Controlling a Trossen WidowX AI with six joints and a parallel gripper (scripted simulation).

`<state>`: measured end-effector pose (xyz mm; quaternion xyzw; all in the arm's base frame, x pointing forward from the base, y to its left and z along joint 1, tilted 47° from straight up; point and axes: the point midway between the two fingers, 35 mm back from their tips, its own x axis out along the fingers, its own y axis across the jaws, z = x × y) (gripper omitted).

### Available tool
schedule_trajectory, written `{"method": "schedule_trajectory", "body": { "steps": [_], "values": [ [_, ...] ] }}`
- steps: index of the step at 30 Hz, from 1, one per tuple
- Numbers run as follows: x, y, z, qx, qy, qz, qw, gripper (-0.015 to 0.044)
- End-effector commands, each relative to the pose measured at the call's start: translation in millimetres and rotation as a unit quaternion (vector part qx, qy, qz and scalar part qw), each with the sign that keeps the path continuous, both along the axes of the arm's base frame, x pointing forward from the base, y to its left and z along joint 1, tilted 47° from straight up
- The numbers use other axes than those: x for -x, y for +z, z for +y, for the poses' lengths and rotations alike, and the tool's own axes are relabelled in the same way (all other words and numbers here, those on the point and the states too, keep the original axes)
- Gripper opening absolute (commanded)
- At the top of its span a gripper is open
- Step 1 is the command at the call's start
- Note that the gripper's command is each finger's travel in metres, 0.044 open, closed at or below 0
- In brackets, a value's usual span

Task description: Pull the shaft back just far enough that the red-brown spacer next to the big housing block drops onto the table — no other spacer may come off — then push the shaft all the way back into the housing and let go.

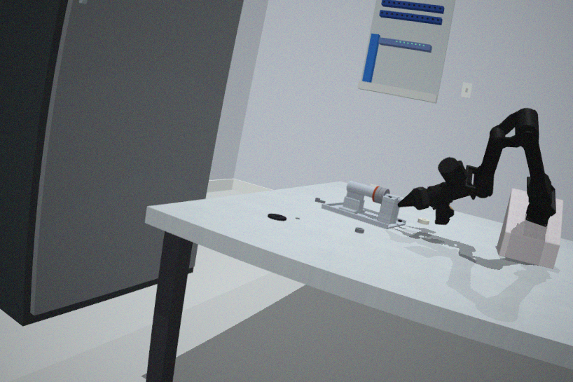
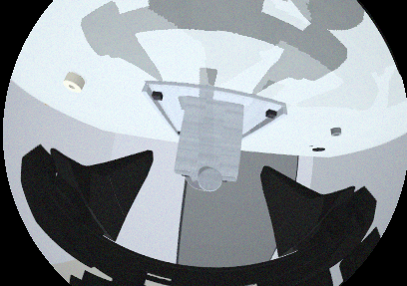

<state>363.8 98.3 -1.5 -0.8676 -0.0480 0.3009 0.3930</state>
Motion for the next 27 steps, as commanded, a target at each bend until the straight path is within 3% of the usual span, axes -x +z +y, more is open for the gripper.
{"method": "schedule_trajectory", "body": {
  "steps": [1,27],
  "values": [
    [-0.3,0.1,-0.2,-0.002,-0.003,0.000,1.000,0.0440],
    [-15.1,-8.5,5.6,-0.002,-0.003,0.000,1.000,0.0440]
  ]
}}
